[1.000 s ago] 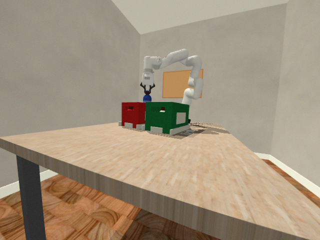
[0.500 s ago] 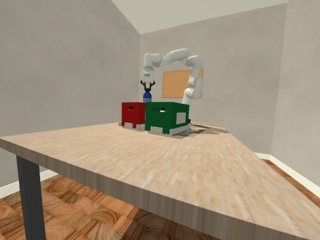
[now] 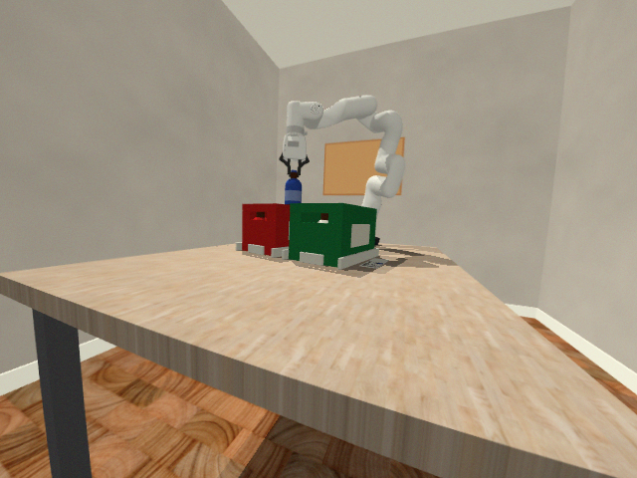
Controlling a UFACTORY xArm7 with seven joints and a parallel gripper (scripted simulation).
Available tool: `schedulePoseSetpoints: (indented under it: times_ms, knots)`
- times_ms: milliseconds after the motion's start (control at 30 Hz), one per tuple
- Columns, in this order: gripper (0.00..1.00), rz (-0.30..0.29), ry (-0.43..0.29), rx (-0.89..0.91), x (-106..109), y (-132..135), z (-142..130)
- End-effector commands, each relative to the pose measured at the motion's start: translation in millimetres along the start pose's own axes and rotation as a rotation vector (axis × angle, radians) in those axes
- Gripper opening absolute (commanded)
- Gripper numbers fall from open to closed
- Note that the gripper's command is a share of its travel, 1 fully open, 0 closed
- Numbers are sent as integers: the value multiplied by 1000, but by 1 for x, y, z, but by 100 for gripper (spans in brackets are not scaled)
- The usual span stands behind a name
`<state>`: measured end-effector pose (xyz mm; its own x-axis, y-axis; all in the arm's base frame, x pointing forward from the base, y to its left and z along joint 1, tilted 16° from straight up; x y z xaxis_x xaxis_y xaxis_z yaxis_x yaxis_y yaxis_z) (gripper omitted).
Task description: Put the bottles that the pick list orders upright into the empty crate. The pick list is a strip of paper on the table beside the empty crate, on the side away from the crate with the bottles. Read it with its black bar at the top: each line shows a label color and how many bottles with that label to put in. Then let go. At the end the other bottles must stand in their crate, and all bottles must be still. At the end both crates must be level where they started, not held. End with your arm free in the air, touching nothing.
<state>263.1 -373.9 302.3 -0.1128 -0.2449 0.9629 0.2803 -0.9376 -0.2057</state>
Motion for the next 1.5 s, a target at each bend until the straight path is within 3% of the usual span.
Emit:
schedulePoseSetpoints:
  times_ms: [0, 300, 1467]
  knots:
    - [0, -5, 2, 0, 9, 1, 0]
    - [0, -5, 2, 0, 9, 1, 0]
    - [0, -5, 2, 0, 9, -17, 60]
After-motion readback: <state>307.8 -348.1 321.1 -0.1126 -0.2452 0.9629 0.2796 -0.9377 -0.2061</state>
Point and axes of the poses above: the point where the finger pads meet when closed, its own x axis back along the fingers, its own y axis across the jaws, z = x × y, the point moved 8 cm from there along x, back along the fingers, and after that the axes turned 7 degrees about -x, right-handed, at the moved point
